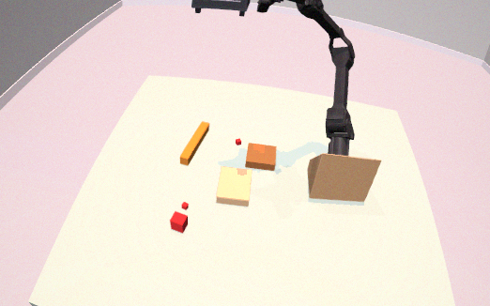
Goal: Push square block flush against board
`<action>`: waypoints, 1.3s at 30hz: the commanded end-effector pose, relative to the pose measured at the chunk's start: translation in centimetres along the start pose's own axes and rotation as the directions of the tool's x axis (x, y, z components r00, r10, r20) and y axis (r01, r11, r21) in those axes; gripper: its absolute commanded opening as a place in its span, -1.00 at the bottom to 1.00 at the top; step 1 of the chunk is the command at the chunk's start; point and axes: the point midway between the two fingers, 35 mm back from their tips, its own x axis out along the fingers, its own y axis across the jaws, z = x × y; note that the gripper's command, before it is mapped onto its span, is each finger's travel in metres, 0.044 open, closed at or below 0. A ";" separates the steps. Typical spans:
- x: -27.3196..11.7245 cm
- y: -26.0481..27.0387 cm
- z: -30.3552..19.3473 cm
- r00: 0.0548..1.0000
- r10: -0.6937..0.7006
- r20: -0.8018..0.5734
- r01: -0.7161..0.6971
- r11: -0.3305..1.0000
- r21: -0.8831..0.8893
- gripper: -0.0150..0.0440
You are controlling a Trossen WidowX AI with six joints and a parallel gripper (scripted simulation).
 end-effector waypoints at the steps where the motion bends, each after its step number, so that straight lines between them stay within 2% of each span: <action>1: 1.6 -2.3 0.6 0.998 -0.053 0.034 0.056 0.994 -0.097 -0.49; 10: 4.6 -7.7 2.7 0.976 -0.176 0.127 0.208 0.925 -0.318 -0.49; 20: 6.6 -12.4 5.0 0.939 -0.270 0.211 0.340 0.818 -0.465 -0.49; 28: 8.5 -18.2 8.8 0.869 -0.371 0.327 0.495 0.654 -0.572 -0.49; 39: 9.5 -24.9 13.4 0.739 -0.489 0.463 0.649 0.335 -0.683 -0.49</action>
